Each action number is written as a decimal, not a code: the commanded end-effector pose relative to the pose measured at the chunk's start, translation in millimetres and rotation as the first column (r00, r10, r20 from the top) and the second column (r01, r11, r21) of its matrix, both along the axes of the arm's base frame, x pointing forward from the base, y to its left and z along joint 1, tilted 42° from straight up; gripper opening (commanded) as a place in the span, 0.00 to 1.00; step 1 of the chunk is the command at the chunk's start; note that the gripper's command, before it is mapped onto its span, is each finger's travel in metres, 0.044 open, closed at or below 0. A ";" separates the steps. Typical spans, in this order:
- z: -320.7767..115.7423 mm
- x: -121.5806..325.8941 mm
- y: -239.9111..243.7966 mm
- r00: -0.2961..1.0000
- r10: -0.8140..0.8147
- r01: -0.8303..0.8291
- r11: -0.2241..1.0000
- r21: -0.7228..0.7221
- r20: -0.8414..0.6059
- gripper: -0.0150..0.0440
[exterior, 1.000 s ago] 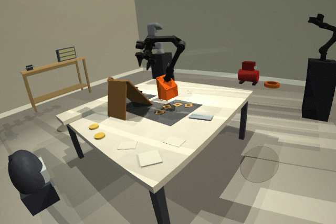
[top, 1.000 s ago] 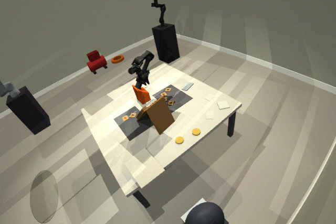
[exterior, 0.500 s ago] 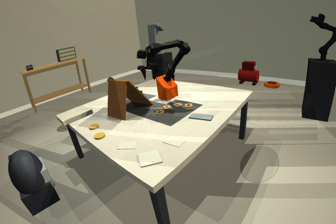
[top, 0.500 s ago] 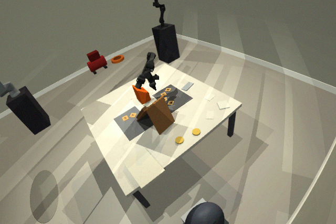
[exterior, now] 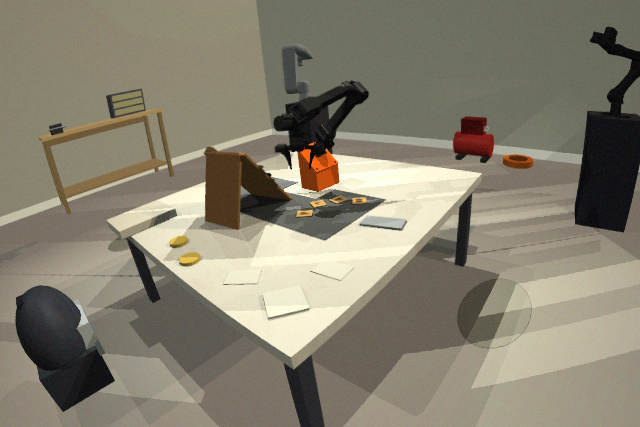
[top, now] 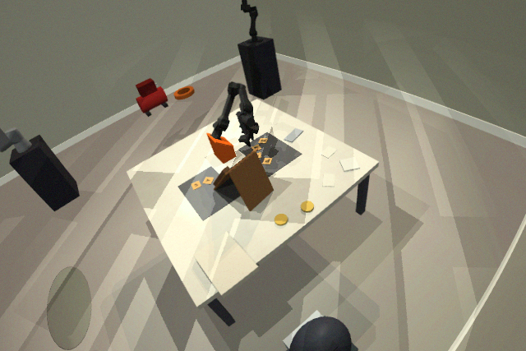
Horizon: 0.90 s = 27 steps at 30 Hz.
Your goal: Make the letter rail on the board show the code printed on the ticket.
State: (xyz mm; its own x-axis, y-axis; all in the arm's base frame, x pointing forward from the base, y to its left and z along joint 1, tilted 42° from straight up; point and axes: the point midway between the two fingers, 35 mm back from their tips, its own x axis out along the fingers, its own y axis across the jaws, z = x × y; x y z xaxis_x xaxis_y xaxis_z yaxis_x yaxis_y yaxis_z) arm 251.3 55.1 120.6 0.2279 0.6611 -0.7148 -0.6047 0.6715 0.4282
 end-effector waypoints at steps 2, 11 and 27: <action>-12.8 -30.4 68.9 0.918 -0.236 0.249 0.969 -0.003 -0.319 0.83; -17.6 -60.1 111.7 0.771 -0.380 0.426 0.904 -0.030 -0.511 0.83; -21.4 -94.5 141.7 0.594 -0.460 0.559 0.826 -0.073 -0.660 0.83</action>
State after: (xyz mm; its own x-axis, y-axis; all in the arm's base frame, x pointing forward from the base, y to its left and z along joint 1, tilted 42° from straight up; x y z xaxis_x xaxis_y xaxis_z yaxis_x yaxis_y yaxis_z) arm 173.3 187.3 103.7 0.0997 0.6683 -0.7372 0.1591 0.7207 0.6748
